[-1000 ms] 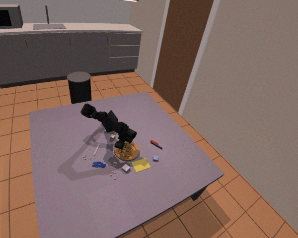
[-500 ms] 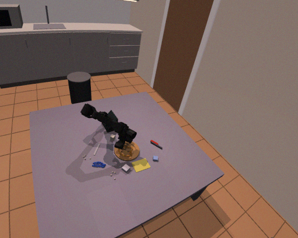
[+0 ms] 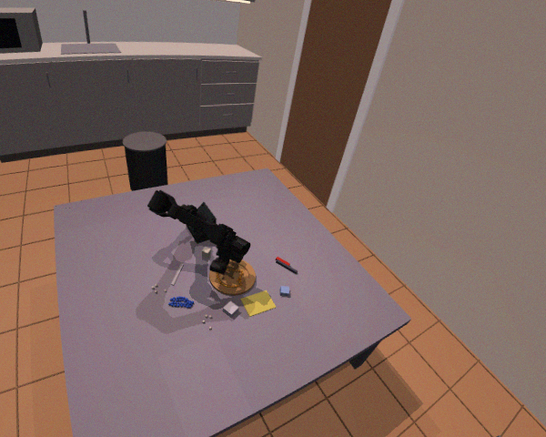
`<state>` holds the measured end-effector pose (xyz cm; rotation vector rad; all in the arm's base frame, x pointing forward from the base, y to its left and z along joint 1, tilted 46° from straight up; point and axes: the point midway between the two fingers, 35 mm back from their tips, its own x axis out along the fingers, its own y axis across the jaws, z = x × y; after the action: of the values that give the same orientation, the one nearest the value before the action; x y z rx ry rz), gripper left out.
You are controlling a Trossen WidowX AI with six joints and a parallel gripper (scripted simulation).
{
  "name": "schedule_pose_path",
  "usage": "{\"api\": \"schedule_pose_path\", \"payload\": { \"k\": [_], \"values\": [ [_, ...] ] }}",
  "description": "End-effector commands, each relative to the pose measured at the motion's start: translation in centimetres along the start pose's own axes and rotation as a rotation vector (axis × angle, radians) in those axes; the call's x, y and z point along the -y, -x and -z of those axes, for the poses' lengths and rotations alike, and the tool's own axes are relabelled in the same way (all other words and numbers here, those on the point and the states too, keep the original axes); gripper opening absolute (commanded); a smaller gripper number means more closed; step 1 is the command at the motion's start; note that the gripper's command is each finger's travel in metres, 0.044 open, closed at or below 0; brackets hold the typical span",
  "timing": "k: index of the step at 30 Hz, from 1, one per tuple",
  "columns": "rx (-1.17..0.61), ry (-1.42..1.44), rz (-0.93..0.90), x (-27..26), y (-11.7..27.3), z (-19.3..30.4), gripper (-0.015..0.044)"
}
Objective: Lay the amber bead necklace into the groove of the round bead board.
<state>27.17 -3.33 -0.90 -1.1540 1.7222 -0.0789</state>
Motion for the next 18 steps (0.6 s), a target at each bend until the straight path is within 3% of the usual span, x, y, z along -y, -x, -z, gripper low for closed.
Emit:
{"api": "schedule_pose_path", "payload": {
  "k": [1,18],
  "values": [
    [0.0,-0.001,0.0,0.02,0.02,-0.01,0.0],
    [-0.001,0.002,0.001,-0.01,0.21,0.03,0.0]
  ]
}}
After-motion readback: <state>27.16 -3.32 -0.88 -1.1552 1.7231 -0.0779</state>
